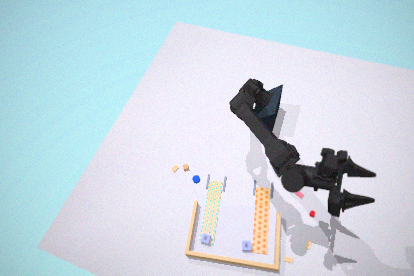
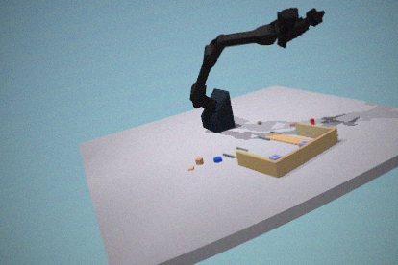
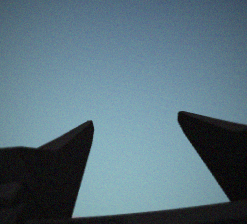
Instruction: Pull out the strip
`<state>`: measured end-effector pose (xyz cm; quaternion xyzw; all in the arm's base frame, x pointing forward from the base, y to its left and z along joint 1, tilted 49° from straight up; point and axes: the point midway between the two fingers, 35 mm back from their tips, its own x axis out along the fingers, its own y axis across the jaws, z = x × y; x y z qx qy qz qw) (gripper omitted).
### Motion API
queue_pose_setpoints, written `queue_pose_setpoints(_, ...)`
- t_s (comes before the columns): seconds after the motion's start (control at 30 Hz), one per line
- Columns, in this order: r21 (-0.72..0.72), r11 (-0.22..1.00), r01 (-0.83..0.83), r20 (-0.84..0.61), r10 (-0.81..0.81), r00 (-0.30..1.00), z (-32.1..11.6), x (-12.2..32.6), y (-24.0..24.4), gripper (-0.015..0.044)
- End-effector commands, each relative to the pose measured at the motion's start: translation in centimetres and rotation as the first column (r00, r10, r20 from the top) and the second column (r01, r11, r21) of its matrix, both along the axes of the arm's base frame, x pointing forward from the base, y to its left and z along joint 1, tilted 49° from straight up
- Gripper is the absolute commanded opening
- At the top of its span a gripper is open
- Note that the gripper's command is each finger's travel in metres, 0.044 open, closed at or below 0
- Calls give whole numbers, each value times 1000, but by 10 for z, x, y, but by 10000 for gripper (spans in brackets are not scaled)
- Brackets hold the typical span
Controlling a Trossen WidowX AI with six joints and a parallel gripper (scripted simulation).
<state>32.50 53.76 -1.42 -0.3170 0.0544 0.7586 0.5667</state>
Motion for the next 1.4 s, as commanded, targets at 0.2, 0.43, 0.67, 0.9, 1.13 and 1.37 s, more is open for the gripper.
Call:
queue_pose_setpoints(0.2, -126, 952, 278, 86, -269, 959, 10, 18, -37, 400)
queue_pose_setpoints(0.43, -192, 764, 616, 234, -574, 785, 28, 29, -109, 400)
queue_pose_setpoints(0.67, -140, 470, 871, 383, -786, 486, 49, 24, -202, 400)
queue_pose_setpoints(0.9, 17, 129, 992, 483, -869, 105, 72, -2, -308, 400)
queue_pose_setpoints(1.13, 192, -128, 973, 500, -841, -209, 88, -37, -394, 400)
queue_pose_setpoints(1.37, 192, -128, 973, 500, -841, -209, 88, -37, -394, 400)
